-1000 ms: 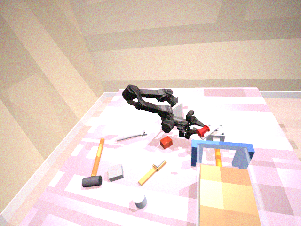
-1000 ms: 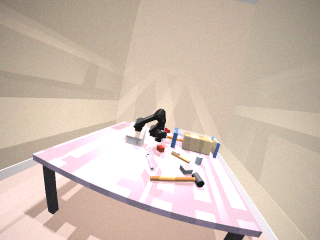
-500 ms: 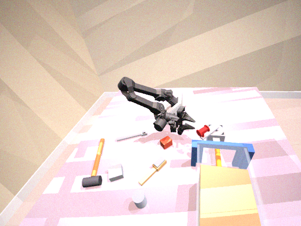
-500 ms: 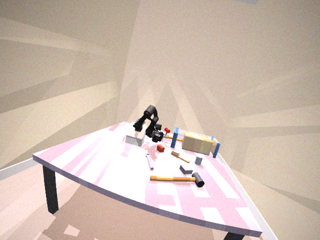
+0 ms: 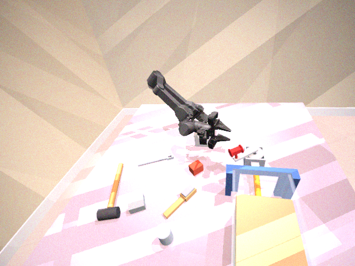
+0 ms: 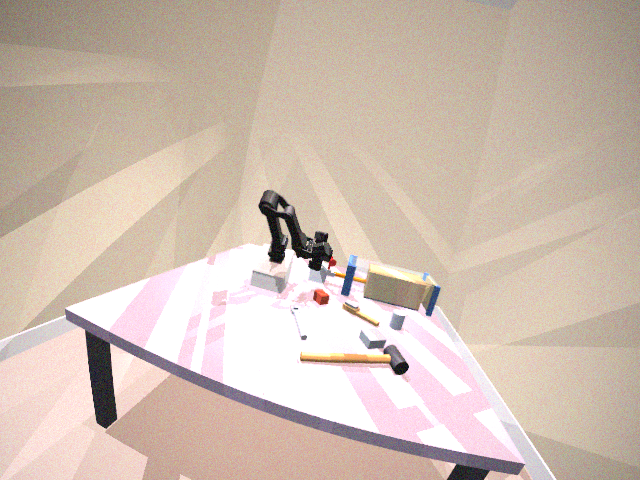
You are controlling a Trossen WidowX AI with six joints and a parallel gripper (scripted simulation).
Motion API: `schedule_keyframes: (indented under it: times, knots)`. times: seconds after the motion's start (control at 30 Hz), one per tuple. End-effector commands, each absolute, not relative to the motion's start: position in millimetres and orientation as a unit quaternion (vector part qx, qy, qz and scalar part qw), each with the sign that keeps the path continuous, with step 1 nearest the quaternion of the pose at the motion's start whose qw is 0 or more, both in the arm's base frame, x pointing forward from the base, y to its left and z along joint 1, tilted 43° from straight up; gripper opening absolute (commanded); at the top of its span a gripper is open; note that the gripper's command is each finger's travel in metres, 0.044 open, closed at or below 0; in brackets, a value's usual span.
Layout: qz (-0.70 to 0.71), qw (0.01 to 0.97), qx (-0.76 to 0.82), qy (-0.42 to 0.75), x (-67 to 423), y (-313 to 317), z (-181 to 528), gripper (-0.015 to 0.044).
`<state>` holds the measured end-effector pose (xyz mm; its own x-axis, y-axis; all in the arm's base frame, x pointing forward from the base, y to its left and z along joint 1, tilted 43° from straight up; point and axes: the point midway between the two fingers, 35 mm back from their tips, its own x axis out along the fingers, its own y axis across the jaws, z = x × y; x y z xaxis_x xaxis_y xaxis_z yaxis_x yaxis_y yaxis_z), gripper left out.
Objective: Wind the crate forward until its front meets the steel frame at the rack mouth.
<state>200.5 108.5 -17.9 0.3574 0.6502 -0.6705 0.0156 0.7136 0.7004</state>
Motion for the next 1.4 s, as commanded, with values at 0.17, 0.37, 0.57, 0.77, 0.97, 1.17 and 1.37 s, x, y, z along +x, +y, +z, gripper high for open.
schedule_keyframes:
  times: [0.17, 0.37, 0.57, 0.77, 0.97, 1.17, 1.37]
  knots:
    - [0.213, 0.760, 0.322, 0.522, 197.5, 121.2, -5.3, 0.0240]
    - [0.213, 0.760, 0.322, 0.522, 197.5, 121.2, -5.3, 0.0240]
    - [0.213, 0.760, 0.322, 0.522, 197.5, 121.2, -5.3, 0.0240]
    - [0.145, 0.727, 0.340, 0.579, 208.3, 127.6, -14.3, 0.0345]
    - [-0.040, 0.657, 0.342, 0.671, 224.9, 145.3, -35.1, 0.0440]
    - [-0.221, 0.626, 0.282, 0.693, 230.9, 165.3, -52.6, 0.0440]
    - [-0.380, 0.629, 0.209, 0.645, 230.3, 184.5, -60.2, 0.0440]
